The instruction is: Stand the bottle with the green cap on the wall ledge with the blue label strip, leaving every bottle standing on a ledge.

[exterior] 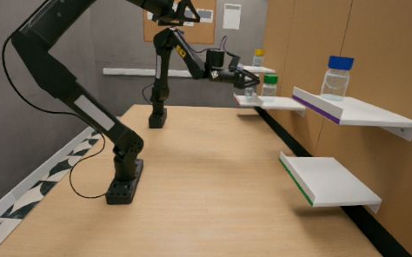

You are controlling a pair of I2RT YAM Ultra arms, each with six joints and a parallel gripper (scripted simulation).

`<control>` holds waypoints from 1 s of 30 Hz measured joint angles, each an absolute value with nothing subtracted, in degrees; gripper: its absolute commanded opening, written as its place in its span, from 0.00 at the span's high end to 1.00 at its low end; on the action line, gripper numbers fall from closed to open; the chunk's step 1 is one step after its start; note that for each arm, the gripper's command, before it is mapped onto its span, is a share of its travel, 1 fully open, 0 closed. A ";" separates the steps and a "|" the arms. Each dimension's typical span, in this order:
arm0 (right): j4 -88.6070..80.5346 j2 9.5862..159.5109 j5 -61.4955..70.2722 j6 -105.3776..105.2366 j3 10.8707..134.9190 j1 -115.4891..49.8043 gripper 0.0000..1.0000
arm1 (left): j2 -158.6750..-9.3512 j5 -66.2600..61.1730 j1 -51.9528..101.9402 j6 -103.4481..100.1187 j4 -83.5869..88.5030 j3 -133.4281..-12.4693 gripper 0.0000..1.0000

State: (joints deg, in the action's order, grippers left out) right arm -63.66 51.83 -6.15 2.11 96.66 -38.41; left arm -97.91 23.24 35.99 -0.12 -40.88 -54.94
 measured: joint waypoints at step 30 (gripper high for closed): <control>-63.66 51.83 -6.15 2.11 96.66 -38.41 0.11 | -102.37 21.41 34.15 -0.12 -38.87 -60.73 0.06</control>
State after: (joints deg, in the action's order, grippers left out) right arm -63.66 51.83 -6.15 2.11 96.66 -38.41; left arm -102.37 21.41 34.15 -0.12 -38.87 -60.73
